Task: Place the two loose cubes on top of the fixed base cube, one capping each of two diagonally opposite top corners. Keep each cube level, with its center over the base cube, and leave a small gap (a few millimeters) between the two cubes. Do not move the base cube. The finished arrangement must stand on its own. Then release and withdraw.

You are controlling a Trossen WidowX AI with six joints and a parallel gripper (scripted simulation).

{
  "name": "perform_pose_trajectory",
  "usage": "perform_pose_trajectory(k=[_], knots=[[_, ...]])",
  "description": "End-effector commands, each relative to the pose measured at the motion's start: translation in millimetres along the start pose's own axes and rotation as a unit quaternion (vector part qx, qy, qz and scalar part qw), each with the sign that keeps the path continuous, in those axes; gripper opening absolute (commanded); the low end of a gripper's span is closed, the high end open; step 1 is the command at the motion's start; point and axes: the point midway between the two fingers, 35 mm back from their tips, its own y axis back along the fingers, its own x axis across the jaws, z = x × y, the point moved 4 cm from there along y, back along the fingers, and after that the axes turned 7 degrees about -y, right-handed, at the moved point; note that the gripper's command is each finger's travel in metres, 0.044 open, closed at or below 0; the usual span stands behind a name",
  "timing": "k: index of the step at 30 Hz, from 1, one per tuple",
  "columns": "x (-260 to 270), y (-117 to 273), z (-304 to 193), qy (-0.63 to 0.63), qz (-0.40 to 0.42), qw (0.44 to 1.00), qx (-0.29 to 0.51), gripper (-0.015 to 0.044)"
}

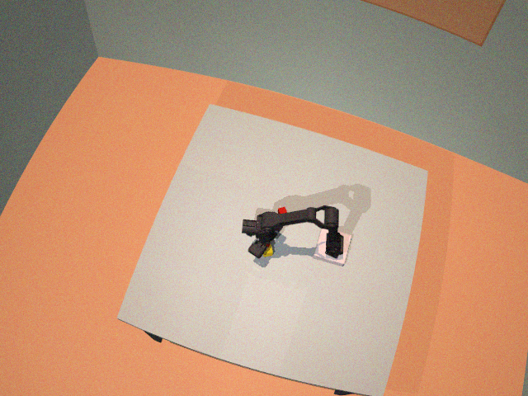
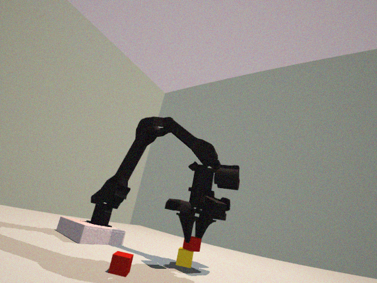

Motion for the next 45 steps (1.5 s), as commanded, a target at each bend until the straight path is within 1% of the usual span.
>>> perform_pose_trajectory(k=[1,5,22,25,26,27,28,36,45], knots=[[0.6,-0.5,-0.3,0.001,0.002,1.000,0.001,0.0205],[0.6,-0.5,-0.3,0.001,0.002,1.000,0.001,0.0205],[-0.1,29.9,0.1,0.000,0.000,1.000,0.000,0.0205],[-0.1,30.3,0.1,0.000,0.000,1.000,0.000,0.0205],[-0.7,27.6,1.1,0.001,0.001,1.000,-0.001,0.0231],[-3.6,28.3,3.2,0.009,0.001,1.000,-0.001,0.0258],[-8.6,29.4,6.6,0.022,0.000,1.000,-0.001,0.0265],[-60.4,40.3,34.6,0.148,-0.002,0.989,-0.002,0.0265],[-123.4,52.4,53.6,0.288,-0.005,0.958,-0.001,0.0265]])
